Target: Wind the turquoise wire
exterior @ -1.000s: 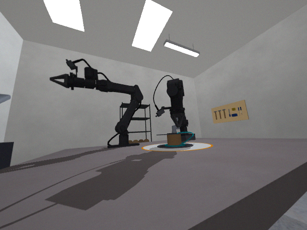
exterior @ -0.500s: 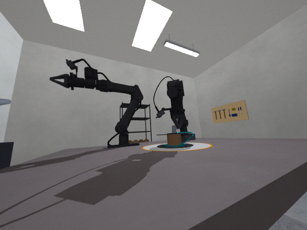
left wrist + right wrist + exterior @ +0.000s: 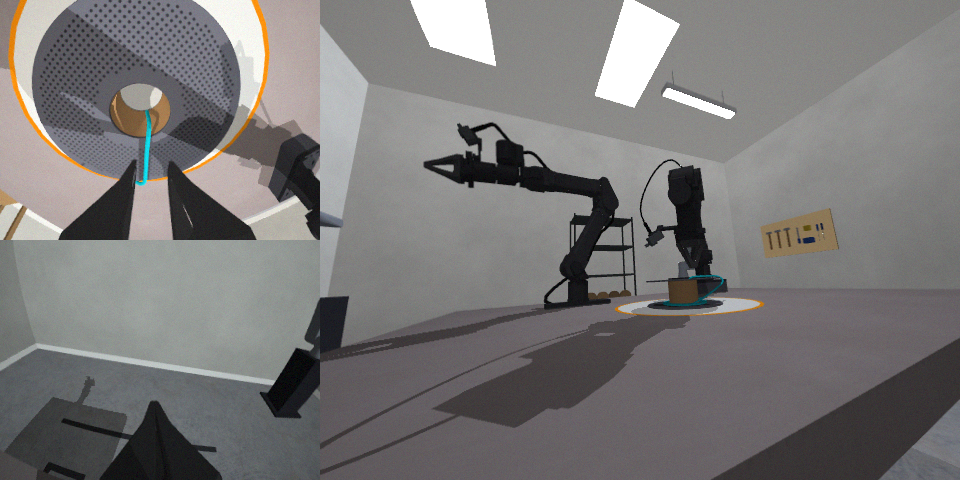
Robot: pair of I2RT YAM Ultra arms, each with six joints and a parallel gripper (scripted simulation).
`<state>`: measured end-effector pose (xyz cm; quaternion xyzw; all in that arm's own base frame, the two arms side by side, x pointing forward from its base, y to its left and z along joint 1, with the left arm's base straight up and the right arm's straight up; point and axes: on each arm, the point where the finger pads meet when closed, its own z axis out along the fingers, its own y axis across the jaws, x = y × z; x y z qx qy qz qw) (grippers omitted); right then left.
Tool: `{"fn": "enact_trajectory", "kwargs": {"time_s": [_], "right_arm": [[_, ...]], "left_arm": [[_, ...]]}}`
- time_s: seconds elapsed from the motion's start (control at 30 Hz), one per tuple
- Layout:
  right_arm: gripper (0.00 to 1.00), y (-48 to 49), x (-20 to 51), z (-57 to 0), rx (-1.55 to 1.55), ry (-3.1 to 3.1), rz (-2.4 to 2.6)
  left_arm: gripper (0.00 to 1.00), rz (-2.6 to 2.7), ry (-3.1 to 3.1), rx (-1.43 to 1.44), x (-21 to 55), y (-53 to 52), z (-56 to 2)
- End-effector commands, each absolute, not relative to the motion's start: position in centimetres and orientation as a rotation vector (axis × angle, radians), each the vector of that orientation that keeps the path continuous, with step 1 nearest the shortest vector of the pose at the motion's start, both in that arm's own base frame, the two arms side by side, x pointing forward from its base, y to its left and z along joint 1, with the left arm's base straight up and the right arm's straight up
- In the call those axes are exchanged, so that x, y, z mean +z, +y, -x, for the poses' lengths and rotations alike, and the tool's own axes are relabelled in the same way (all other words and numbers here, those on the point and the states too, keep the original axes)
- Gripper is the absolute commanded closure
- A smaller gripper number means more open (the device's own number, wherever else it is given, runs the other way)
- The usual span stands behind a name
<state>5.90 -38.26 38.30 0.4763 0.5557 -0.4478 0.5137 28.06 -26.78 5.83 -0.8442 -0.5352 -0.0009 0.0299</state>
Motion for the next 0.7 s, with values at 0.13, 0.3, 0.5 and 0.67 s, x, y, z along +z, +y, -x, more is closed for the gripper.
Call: {"fn": "enact_trajectory", "kwargs": {"time_s": [0.13,0.3,0.5,0.67], "right_arm": [[1.00,-37.7,40.7,-5.8,-1.098,1.277,-1.098],[1.00,-37.7,40.7,-5.8,-1.098,1.277,-1.098],[1.00,-37.7,40.7,-5.8,-1.098,1.277,-1.098],[1.00,-37.7,40.7,-5.8,-1.098,1.277,-1.098]], "left_arm": [[0.70,2.666,-1.663,0.000,6.7,-28.0,-28.7],[0.70,2.666,-1.663,0.000,5.3,-28.0,-28.8],[0.70,2.666,-1.663,0.000,3.7,-27.8,-28.6],[0.70,2.666,-1.663,0.000,3.5,-27.8,-28.7]]}}
